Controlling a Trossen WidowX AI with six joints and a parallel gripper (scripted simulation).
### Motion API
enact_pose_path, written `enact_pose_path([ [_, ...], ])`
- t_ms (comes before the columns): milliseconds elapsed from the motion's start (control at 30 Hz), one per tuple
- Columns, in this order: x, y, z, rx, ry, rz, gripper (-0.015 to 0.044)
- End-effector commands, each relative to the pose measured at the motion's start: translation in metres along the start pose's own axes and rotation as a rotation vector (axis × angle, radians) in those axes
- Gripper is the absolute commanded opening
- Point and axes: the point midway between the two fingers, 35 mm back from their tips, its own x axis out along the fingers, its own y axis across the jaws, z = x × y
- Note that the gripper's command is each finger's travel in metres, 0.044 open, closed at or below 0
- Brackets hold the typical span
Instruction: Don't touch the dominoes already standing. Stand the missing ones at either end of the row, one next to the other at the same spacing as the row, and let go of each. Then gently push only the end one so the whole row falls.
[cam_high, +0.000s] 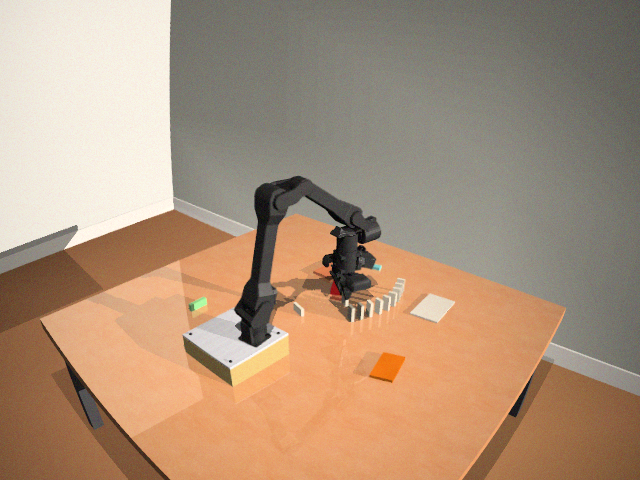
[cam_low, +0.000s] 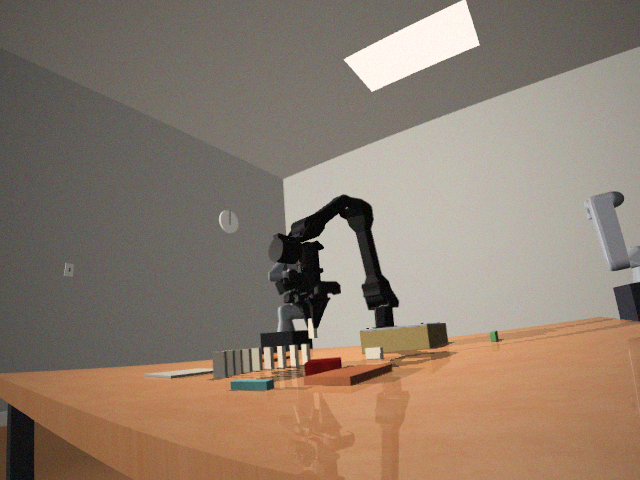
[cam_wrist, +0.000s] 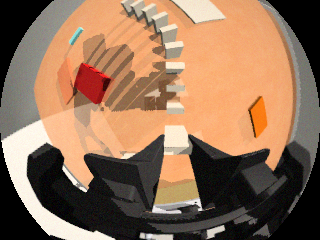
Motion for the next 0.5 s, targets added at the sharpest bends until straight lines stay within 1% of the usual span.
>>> enact_pose_path([
  [0, 0.028, -0.001, -0.004, -0.005, 0.010, -0.003, 0.0107],
  [200, 0.055, -0.003, -0.010, -0.005, 0.010, -0.003, 0.0107],
  [467, 0.056, -0.003, -0.011, -0.005, 0.010, -0.003, 0.0107],
])
